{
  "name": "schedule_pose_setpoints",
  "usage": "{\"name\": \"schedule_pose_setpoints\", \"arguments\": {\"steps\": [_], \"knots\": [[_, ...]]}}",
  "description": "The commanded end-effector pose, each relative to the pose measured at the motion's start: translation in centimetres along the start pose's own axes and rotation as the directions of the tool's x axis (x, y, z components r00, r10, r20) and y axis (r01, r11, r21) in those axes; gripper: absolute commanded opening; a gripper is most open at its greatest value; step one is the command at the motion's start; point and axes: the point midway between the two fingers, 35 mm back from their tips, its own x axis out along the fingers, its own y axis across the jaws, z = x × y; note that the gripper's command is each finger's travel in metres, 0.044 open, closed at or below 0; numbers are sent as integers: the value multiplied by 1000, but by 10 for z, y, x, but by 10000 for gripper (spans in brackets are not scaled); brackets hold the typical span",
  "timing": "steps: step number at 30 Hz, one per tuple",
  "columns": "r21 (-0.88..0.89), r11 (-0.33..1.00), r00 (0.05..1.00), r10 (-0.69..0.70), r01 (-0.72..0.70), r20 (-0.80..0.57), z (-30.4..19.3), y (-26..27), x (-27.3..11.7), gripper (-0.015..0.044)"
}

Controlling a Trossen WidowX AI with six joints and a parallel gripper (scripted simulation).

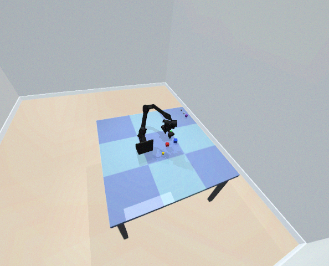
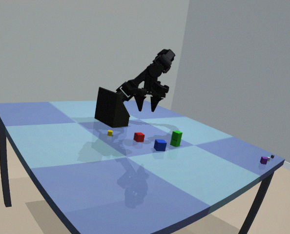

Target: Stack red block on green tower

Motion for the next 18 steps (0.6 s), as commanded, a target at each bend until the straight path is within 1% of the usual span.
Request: {"name": "schedule_pose_setpoints", "arguments": {"steps": [1,7,13,18], "knots": [[123,992,998,37,-31,-46,3,-7,16,440],[298,953,989,88,-50,-115,-4,-20,40,440],[304,951,989,89,-50,-117,-4,-19,45,440],[304,951,989,90,-51,-117,-7,-15,77,440]]}}
